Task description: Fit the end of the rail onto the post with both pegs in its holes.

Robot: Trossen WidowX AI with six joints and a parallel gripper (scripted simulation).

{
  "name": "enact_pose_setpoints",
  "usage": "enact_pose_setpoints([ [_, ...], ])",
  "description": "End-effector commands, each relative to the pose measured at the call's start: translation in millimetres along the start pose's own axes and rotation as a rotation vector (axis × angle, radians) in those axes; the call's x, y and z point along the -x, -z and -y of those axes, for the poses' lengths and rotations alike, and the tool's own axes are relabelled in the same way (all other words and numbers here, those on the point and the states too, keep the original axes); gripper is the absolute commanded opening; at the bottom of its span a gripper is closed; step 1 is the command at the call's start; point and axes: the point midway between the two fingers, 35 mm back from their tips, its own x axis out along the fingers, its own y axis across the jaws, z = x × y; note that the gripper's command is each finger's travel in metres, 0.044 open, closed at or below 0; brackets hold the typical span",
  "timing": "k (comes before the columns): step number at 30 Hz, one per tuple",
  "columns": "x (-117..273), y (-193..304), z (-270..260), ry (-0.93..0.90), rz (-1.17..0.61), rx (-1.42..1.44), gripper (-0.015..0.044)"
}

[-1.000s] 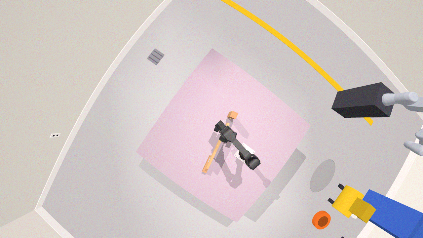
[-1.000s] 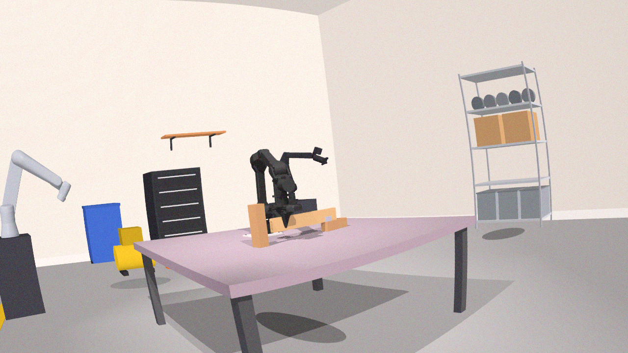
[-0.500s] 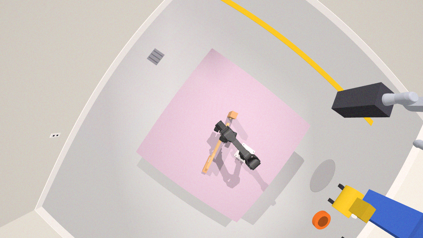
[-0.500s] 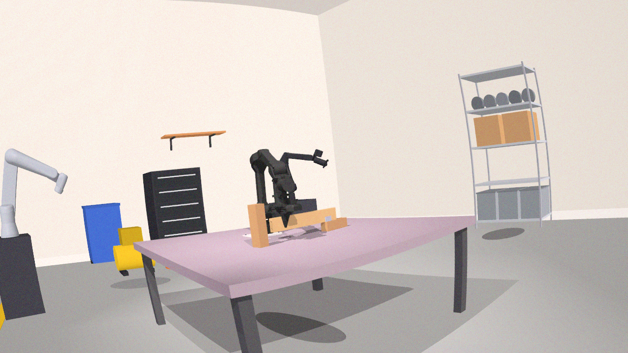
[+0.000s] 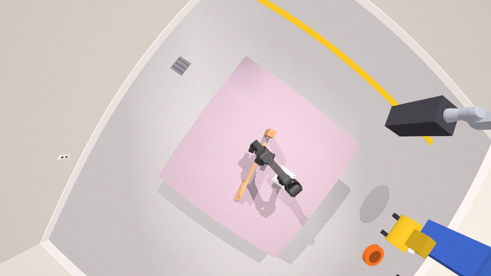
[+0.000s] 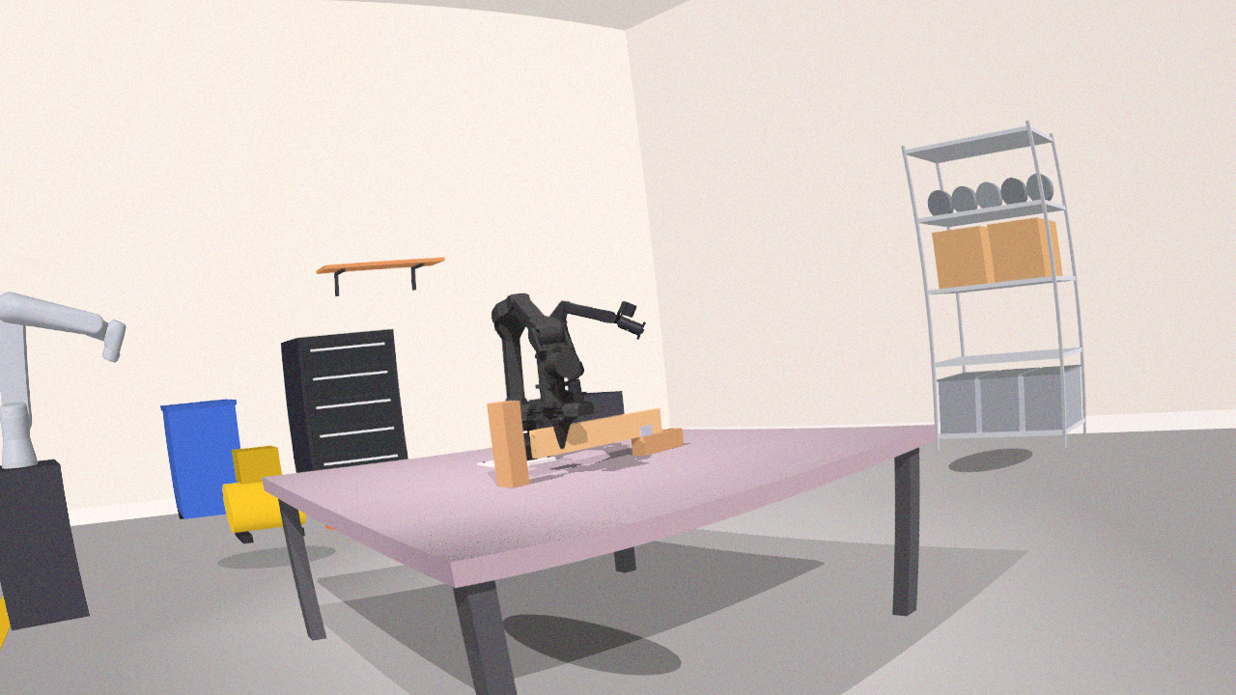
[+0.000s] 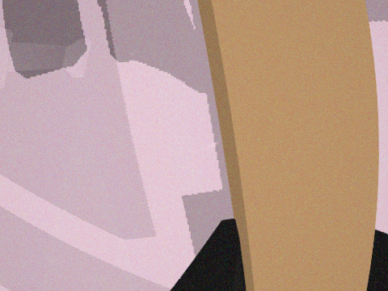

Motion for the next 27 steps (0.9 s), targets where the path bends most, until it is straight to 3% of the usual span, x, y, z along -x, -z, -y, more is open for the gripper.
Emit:
enact_pose_setpoints([
  [1,0.1,0.5,0.4,0.003,0.001,0.000,0.0000],
  [27,2.9,8.2,0.4,0.003,0.000,0.000,0.0000],
])
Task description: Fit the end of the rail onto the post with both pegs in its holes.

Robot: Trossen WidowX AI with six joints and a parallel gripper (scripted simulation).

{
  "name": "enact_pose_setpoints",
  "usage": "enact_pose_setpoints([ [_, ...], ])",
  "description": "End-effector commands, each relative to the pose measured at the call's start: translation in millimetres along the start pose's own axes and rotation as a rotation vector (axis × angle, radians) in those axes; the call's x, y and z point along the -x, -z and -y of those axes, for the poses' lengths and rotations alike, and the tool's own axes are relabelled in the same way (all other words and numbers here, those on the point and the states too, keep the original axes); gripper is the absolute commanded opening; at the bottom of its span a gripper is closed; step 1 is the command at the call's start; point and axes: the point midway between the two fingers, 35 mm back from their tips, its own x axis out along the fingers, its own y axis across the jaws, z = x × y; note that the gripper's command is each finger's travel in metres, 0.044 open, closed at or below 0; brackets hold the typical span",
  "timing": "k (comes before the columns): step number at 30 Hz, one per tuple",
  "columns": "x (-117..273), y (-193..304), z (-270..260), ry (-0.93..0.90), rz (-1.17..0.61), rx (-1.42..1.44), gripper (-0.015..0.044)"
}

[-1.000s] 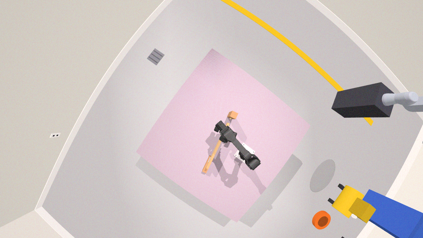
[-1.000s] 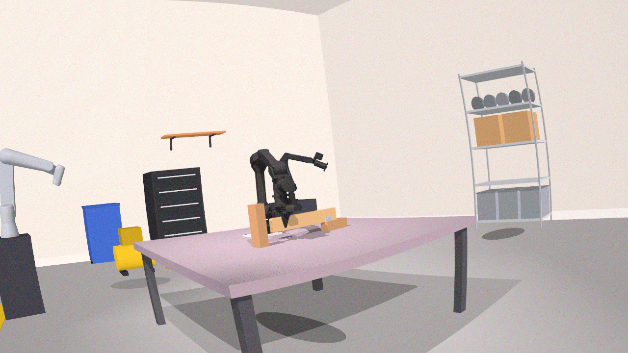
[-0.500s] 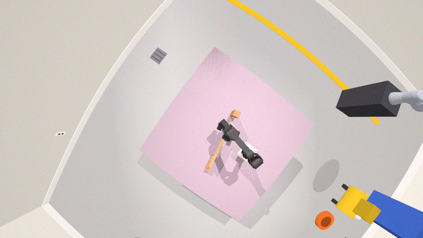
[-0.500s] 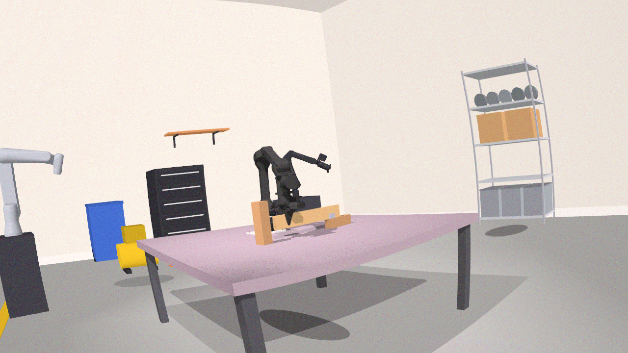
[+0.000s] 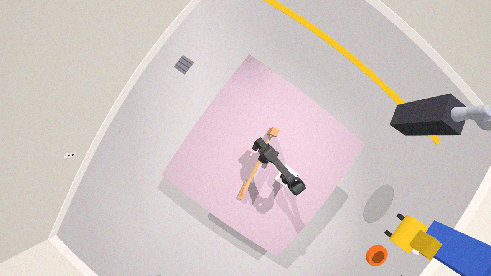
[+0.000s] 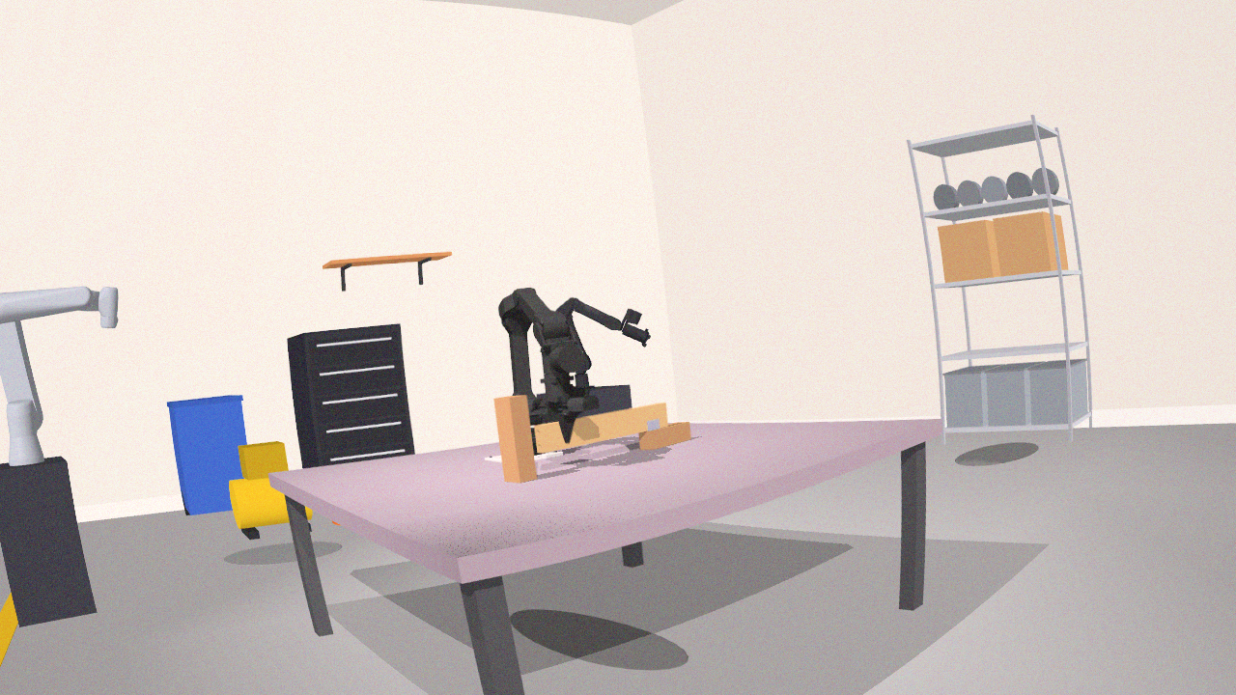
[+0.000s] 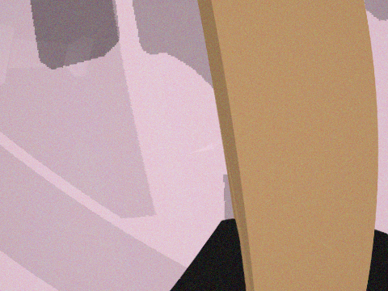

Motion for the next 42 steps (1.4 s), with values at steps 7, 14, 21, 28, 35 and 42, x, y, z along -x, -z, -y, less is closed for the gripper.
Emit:
enact_pose_setpoints([
  [7,2,4,1,0.006,-0.002,0.002,0.0000],
  [14,2,6,2,0.006,-0.002,0.002,0.0000],
  [21,1,8,2,0.006,-0.002,0.002,0.0000],
  [28,1,11,2,0.006,-0.003,0.002,0.0000],
  [35,1,13,2,0.006,-0.003,0.002,0.0000],
  [42,2,15,2,0.006,-0.003,0.002,0.0000],
])
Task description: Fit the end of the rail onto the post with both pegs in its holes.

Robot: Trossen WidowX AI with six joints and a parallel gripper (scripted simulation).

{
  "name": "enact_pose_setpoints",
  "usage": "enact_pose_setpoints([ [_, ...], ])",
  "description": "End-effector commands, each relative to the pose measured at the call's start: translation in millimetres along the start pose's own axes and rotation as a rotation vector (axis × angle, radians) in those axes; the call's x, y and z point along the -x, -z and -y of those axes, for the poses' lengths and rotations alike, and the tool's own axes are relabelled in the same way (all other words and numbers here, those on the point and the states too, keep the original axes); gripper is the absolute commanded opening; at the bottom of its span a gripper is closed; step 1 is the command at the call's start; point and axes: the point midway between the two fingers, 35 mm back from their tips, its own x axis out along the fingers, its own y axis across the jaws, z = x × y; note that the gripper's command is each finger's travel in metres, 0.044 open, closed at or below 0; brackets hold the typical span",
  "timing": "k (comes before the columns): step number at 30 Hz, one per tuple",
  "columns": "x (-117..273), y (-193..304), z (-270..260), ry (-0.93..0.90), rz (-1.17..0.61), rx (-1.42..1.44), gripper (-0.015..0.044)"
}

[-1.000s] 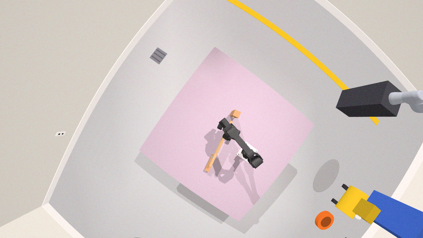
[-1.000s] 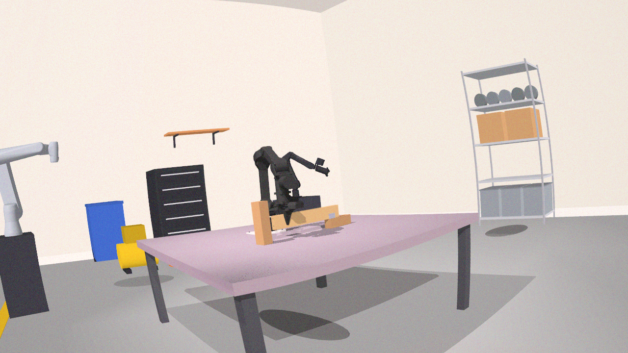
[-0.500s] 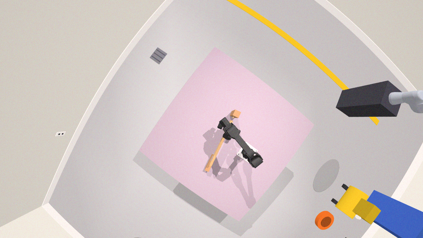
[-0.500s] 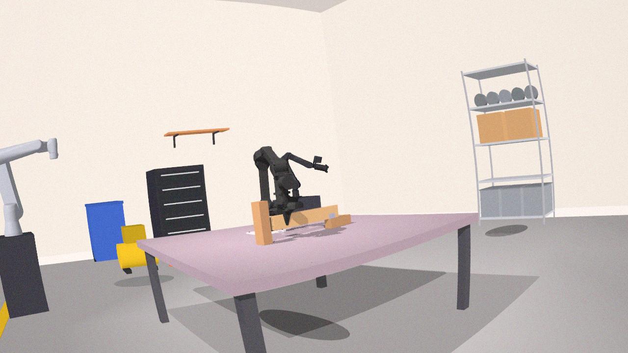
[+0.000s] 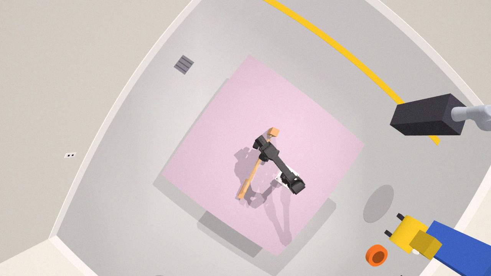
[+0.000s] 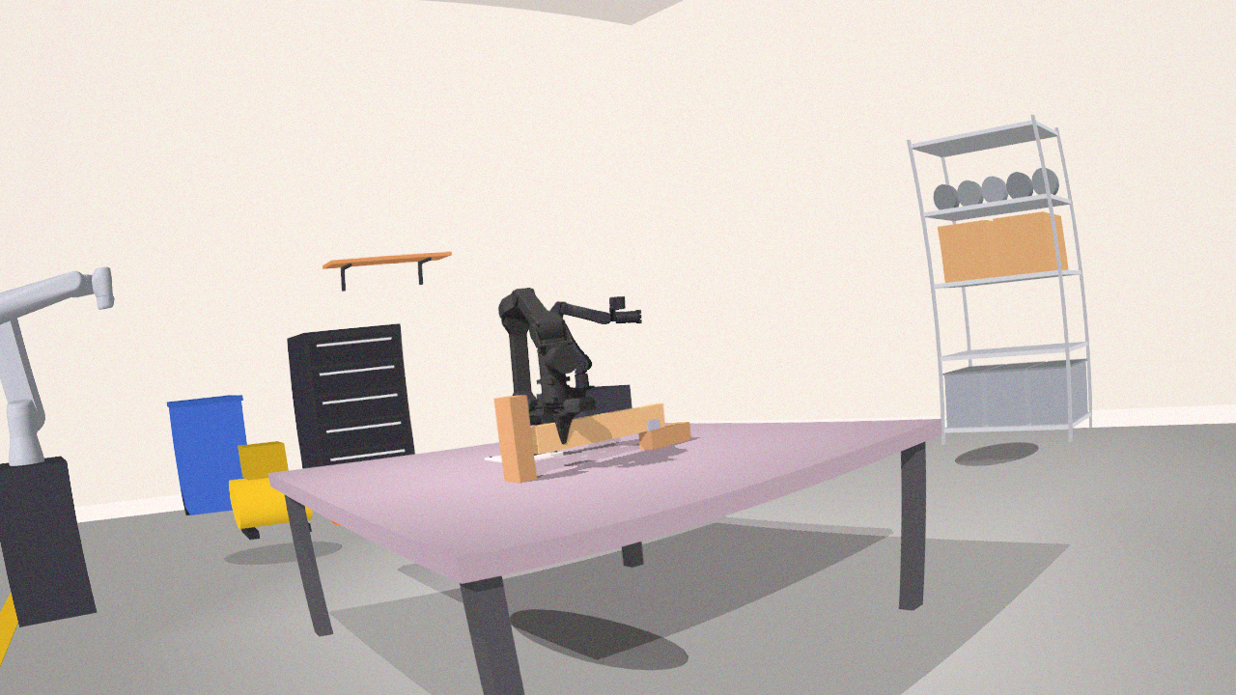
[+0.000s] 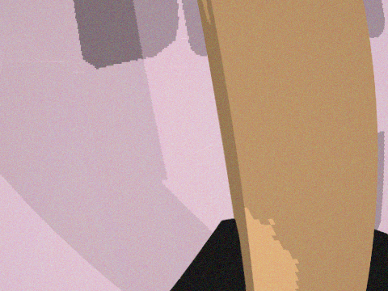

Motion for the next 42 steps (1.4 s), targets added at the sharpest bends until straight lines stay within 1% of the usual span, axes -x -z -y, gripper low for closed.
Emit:
enact_pose_setpoints([
  [1,2,3,1,0.005,-0.005,0.001,0.0000],
  [42,2,16,1,0.005,-0.006,0.001,0.0000],
])
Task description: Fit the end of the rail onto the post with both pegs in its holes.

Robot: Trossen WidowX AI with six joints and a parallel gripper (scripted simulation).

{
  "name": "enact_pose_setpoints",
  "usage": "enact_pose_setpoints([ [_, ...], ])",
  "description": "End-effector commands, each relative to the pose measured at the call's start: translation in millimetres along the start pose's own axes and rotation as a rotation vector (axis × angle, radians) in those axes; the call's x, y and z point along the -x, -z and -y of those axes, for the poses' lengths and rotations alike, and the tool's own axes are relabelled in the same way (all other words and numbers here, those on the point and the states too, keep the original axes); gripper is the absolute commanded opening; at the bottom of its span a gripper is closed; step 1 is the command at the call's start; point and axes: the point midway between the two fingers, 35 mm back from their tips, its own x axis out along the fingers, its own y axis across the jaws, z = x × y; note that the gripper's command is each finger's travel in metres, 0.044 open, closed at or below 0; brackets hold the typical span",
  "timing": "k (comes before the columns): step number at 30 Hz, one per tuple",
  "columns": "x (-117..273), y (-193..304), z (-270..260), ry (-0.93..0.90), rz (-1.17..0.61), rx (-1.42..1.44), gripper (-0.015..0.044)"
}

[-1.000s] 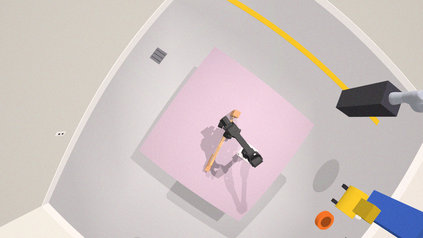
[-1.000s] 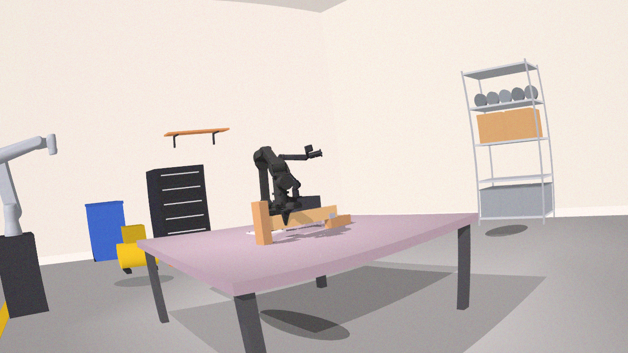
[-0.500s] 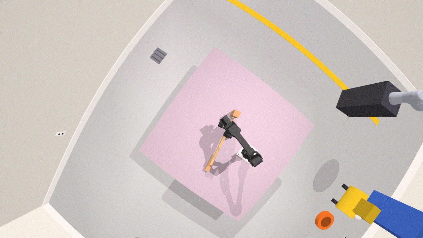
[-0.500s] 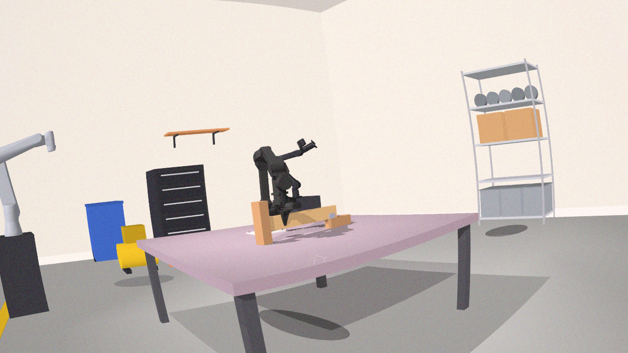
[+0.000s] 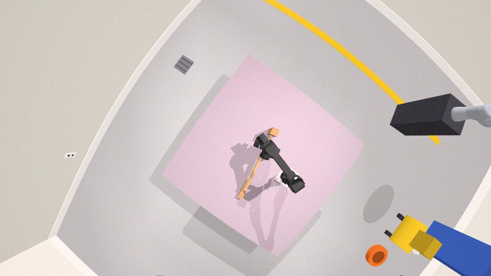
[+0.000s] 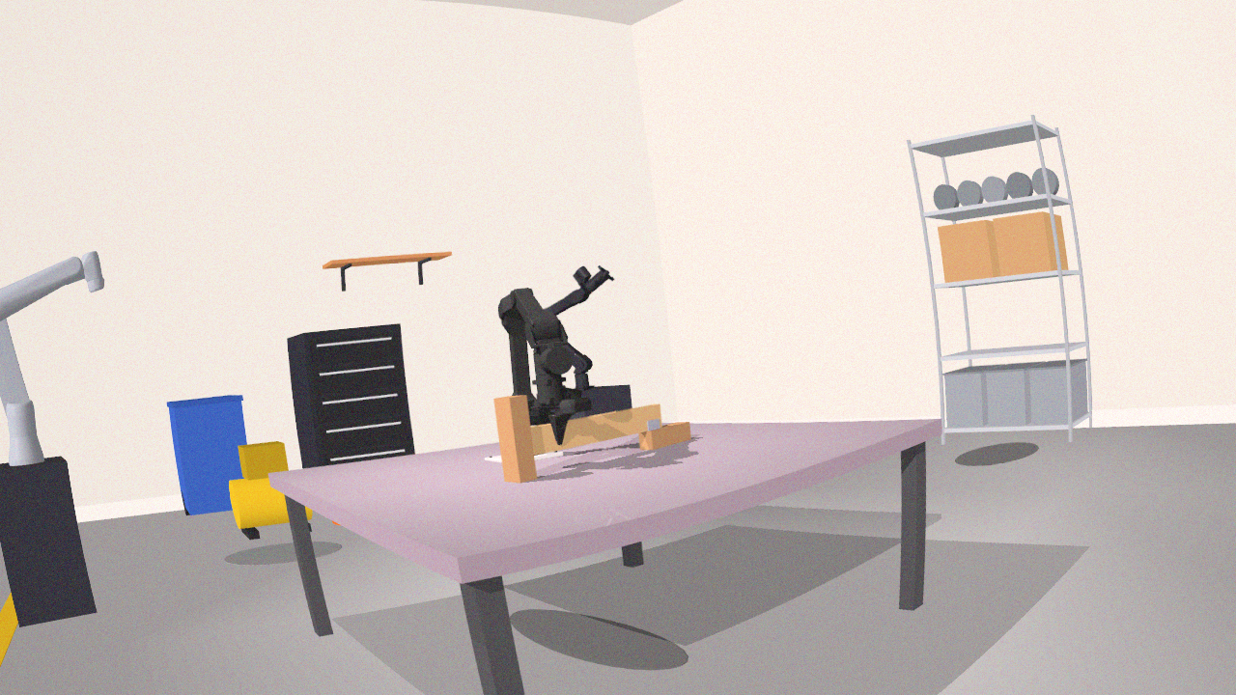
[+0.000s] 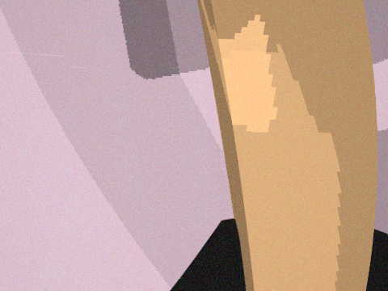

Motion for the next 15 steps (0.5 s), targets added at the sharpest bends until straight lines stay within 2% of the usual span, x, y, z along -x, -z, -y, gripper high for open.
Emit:
enact_pose_setpoints([
  [1,2.0,3.0,0.8,0.005,-0.005,0.001,0.0000],
  [15,2.7,7.3,0.9,0.005,-0.006,0.001,0.0000],
])
